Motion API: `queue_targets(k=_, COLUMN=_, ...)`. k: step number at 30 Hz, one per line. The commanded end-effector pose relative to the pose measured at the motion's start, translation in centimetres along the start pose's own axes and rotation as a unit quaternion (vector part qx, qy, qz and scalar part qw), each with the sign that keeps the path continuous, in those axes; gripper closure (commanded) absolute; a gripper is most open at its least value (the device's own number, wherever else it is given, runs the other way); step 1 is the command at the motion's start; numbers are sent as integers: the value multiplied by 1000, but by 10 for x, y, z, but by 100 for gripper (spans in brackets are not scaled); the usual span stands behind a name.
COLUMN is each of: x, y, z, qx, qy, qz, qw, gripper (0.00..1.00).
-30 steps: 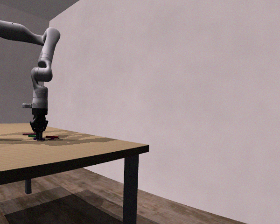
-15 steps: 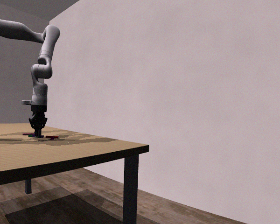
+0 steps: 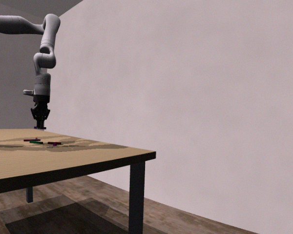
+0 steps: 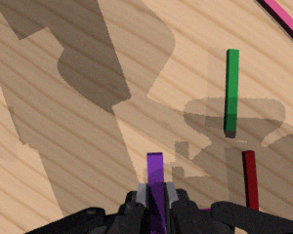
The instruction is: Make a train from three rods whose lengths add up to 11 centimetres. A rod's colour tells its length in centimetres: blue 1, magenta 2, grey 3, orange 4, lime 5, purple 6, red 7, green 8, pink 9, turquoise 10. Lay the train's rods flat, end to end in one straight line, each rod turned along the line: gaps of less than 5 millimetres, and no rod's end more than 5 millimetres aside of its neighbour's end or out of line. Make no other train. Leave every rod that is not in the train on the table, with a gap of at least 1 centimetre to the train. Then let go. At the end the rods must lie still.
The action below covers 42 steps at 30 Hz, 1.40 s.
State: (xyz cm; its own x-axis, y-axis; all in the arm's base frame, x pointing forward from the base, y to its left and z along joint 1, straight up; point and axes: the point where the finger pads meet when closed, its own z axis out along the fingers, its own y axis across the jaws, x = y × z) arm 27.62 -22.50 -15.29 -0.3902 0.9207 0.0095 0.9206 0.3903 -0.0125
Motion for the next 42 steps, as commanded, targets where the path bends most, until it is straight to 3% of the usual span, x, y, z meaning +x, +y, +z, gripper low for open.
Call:
queue_targets(k=1, x=-3, y=6, z=-11, qx=-6, qy=-5, qz=0, qw=1000, gripper=95)
queue_targets(k=21, x=-3, y=7, z=-16, qx=-6, qy=-5, qz=1, qw=1000, gripper=95)
queue_targets(k=31, x=-1, y=31, z=-15, qx=-9, qy=-12, qz=37, qw=999, gripper=95)
queue_targets(k=37, x=9, y=76, z=-13, qx=-15, qy=-22, qz=103, qw=994, gripper=95)
queue_targets(k=42, x=30, y=124, z=-12, qx=-21, qy=-26, qz=179, qw=983, gripper=95)
